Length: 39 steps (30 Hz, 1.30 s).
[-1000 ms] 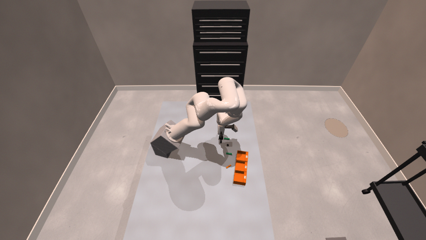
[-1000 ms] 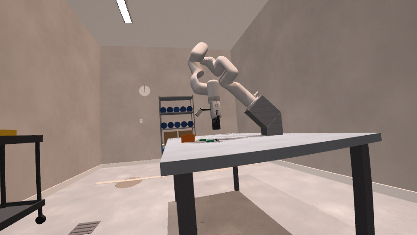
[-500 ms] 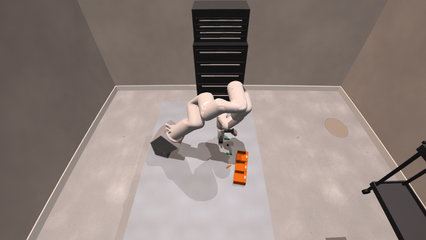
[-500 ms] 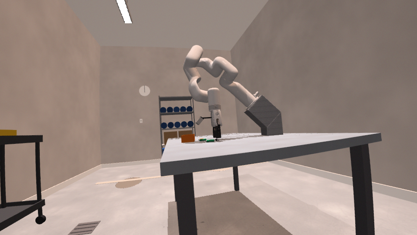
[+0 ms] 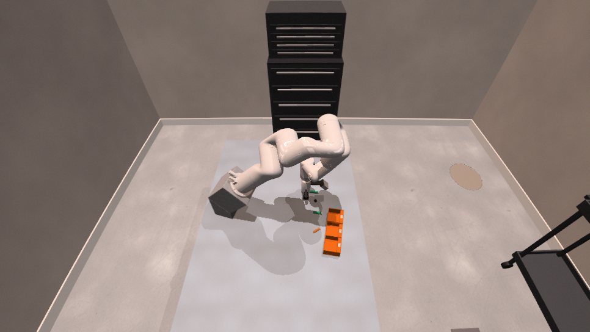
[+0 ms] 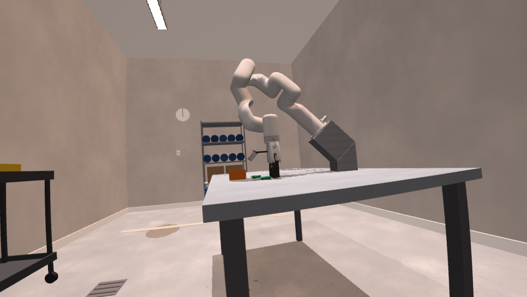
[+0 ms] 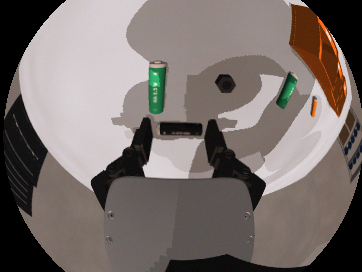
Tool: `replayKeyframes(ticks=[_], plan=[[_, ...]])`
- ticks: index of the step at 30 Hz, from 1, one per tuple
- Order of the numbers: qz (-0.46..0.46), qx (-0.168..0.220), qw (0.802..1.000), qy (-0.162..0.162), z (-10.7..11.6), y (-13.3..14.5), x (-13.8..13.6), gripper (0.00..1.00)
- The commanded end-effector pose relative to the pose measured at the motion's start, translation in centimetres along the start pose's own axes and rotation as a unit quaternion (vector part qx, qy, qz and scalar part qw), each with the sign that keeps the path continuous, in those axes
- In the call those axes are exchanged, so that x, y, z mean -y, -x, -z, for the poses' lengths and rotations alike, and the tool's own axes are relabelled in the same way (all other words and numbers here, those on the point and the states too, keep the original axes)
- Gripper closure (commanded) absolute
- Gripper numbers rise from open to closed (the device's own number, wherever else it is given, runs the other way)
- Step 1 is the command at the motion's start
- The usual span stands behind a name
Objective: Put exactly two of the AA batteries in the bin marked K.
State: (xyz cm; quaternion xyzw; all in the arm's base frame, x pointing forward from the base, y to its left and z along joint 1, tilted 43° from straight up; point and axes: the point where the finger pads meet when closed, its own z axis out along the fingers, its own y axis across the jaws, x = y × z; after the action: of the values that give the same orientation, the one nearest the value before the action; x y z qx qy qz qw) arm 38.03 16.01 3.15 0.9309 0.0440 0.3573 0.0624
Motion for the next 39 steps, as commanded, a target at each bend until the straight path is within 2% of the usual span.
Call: replayKeyframes(ticks=[1, 11, 12, 39], plan=[[0.000, -0.001, 1.000, -0.001, -0.08, -0.03, 0.04, 0.29], [0.000, -0.001, 1.000, -0.001, -0.08, -0.03, 0.03, 0.29], [0.000, -0.001, 1.000, -0.001, -0.08, -0.04, 0.03, 1.00], [0.000, -0.001, 1.000, -0.001, -0.08, -0.03, 0.03, 1.00]])
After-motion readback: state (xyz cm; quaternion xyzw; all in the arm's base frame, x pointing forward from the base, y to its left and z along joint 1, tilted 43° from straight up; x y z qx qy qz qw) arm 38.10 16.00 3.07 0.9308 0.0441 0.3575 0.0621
